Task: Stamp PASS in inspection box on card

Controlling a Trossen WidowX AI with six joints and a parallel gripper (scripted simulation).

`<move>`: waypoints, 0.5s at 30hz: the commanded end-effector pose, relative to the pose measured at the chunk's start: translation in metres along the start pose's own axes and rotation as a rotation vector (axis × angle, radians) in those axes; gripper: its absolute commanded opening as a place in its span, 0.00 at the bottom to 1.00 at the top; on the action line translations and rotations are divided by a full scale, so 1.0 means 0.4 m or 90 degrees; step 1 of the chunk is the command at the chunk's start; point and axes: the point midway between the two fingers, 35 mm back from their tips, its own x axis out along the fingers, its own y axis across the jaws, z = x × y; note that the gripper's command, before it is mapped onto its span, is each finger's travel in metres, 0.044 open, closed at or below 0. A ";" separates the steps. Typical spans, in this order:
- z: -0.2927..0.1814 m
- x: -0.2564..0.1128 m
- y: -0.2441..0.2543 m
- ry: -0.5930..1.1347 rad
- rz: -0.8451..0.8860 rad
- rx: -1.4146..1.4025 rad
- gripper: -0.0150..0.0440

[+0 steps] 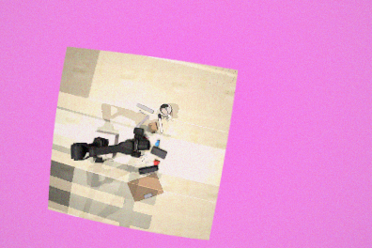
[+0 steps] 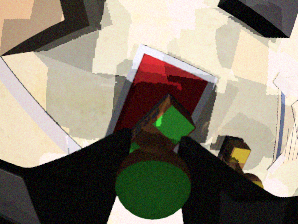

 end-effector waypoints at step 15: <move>-0.009 0.037 0.000 0.007 0.001 0.004 0.25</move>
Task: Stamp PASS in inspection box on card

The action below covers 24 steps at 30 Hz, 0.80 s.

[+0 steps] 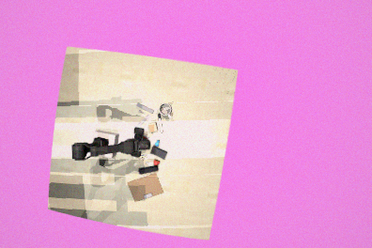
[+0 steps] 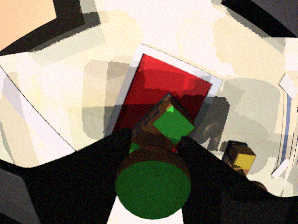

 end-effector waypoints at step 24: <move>-0.011 0.035 -0.001 0.007 0.001 0.004 0.25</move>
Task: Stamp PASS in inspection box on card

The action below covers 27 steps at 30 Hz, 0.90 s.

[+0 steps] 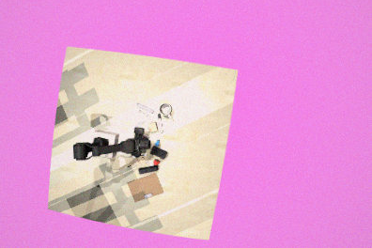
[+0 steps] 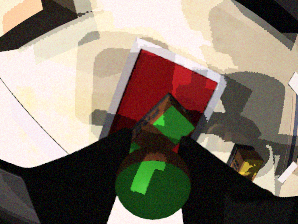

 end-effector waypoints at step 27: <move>-0.003 0.016 0.001 0.002 0.002 0.000 0.25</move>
